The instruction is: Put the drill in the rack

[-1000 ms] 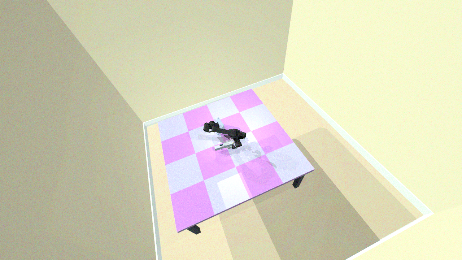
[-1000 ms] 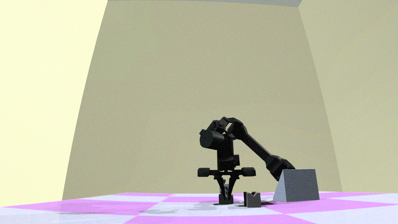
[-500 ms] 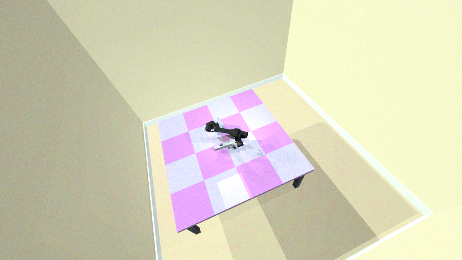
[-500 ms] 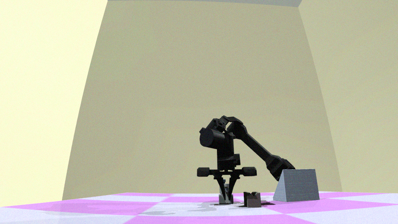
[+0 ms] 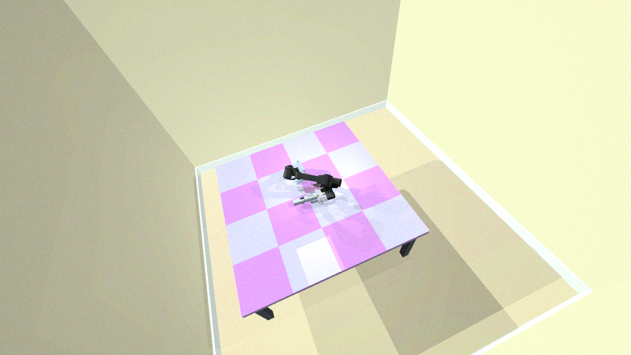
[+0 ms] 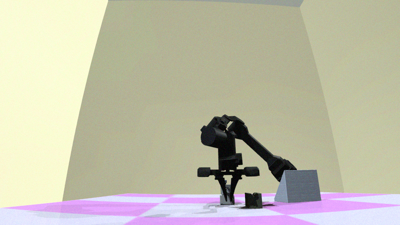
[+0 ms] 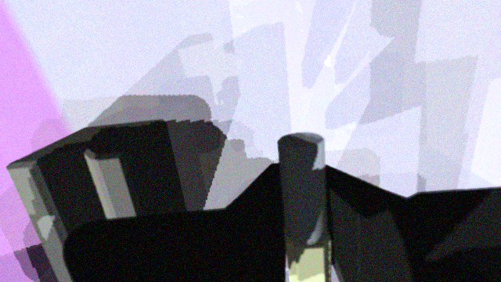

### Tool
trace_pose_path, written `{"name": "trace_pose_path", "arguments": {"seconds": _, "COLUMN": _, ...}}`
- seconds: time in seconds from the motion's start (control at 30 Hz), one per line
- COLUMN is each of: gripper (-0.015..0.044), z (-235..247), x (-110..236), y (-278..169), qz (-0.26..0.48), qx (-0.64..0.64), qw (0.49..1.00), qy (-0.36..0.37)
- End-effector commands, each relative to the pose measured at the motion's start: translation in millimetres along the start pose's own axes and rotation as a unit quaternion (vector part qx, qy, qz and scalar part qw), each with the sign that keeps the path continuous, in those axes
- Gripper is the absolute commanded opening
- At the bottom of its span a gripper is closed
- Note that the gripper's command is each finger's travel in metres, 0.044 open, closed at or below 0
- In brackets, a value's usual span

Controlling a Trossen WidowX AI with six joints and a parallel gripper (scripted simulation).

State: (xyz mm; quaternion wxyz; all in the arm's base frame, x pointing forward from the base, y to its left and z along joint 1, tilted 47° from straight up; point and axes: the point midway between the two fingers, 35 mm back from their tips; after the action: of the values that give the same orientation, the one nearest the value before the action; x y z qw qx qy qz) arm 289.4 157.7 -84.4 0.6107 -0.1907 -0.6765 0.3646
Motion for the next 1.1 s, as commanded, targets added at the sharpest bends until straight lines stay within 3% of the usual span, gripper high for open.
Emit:
{"name": "trace_pose_path", "arguments": {"seconds": 0.0, "gripper": 0.0, "z": -2.7, "x": 1.2, "y": 6.6, "qz": -0.002, "qx": -0.002, "qw": 1.0, "qy": 0.0}}
{"name": "trace_pose_path", "arguments": {"seconds": 1.07, "gripper": 0.0, "z": -5.6, "x": 11.3, "y": 24.7, "qz": -0.002, "qx": -0.003, "qw": 1.0, "qy": 0.0}}
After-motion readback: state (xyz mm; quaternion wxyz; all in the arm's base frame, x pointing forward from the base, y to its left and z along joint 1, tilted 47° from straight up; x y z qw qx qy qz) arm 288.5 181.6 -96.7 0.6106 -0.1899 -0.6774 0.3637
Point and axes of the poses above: the point midway between the two fingers, 35 mm back from their tips, its own x axis back along the fingers, its own z axis across the jaws, y = z × x, and after that the axes turned 15 degrees about x, right-handed
